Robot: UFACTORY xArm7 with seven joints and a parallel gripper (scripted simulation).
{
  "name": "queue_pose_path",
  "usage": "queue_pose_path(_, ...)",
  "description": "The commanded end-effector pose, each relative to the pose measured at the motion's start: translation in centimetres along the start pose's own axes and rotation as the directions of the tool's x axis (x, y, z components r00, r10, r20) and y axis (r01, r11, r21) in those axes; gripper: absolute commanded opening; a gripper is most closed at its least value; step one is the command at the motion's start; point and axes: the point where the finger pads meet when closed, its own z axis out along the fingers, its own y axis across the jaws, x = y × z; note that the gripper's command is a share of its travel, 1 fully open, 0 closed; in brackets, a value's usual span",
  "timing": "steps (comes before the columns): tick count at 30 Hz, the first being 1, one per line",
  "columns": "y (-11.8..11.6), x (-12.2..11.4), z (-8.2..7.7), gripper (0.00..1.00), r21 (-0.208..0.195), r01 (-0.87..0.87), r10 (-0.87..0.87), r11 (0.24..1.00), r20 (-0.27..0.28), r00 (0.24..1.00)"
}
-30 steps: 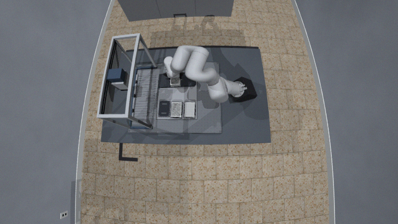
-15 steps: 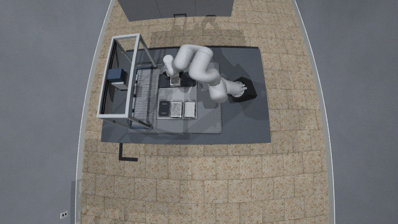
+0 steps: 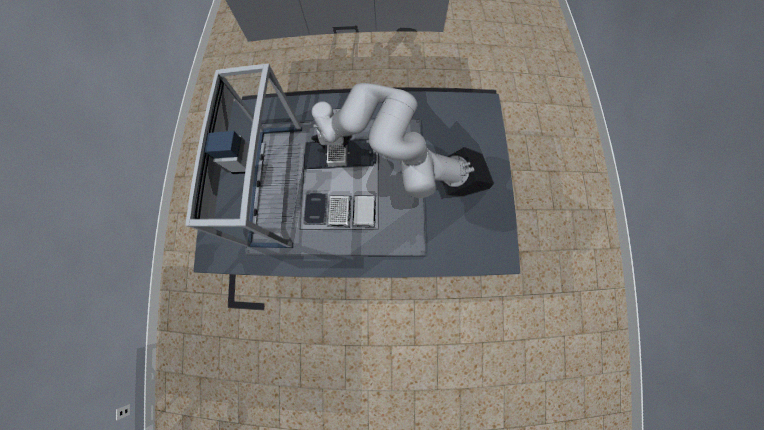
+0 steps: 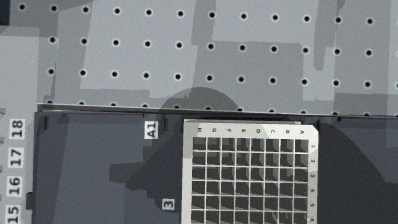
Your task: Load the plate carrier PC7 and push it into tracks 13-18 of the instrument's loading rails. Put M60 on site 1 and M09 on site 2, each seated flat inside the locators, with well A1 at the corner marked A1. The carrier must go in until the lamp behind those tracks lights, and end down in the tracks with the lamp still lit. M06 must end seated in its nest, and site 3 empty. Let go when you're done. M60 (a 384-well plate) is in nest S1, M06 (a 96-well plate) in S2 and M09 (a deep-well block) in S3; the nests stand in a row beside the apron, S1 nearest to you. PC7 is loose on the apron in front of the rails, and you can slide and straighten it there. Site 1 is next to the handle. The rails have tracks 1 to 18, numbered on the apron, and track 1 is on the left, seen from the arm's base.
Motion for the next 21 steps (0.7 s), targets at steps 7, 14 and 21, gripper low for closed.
queue_pose_path(7,-0.2,0.1,-1.7,1.0,0.005,-0.001,0.001,1.0,-0.003,1.0)
queue_pose_path(14,-0.2,0.1,-2.6,1.0,0.005,0.0,0.001,1.0,-0.003,1.0)
queue_pose_path(21,-0.2,0.1,-3.7,1.0,0.005,0.0,0.0,1.0,-0.003,1.0)
